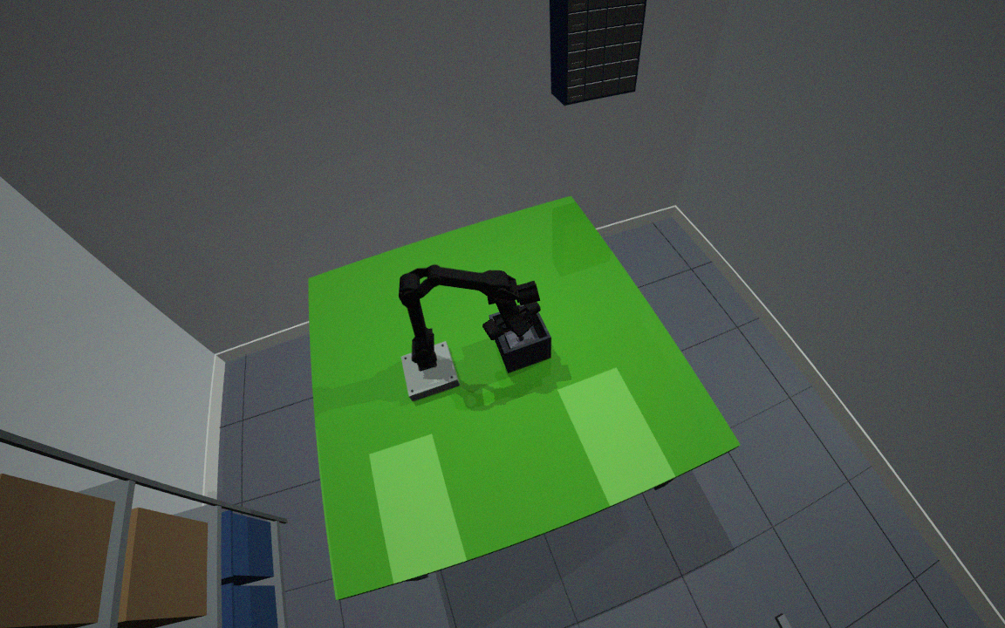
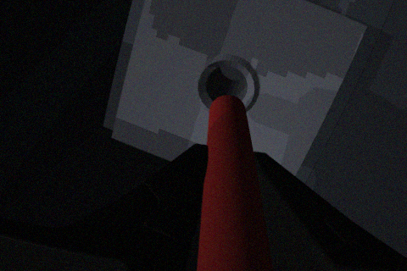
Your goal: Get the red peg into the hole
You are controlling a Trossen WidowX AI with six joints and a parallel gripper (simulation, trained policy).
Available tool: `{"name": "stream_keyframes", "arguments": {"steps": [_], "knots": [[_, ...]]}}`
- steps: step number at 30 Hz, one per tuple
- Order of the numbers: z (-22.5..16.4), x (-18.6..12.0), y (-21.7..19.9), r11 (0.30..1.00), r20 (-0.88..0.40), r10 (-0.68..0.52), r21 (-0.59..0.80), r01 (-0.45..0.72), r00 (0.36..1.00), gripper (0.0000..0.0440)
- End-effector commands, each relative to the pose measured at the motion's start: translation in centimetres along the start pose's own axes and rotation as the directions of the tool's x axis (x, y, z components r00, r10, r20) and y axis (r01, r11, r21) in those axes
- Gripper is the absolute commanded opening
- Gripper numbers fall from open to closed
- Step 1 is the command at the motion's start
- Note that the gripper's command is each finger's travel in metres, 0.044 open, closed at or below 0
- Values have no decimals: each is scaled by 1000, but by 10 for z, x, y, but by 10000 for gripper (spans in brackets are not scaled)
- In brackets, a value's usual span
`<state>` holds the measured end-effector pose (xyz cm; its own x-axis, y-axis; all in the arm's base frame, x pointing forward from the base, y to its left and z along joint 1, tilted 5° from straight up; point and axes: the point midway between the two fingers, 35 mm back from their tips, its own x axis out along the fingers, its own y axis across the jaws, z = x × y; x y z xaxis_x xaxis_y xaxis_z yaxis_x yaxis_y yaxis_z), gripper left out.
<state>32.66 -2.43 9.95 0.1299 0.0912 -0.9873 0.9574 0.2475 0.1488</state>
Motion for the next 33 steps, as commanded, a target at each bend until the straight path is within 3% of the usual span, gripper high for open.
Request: {"name": "stream_keyframes", "arguments": {"steps": [1,9,14,16,33], "knots": [[1,9,2,1000,-10,-2,-20,1,1000,0],[4,28,2,998,-9,-24,-50,24,1000,12],[6,34,3,997,-10,-43,-65,42,999,108],[5,33,4,997,-18,-47,-66,46,999,118],[11,-12,28,998,-174,60,-10,-62,983,197]]}}
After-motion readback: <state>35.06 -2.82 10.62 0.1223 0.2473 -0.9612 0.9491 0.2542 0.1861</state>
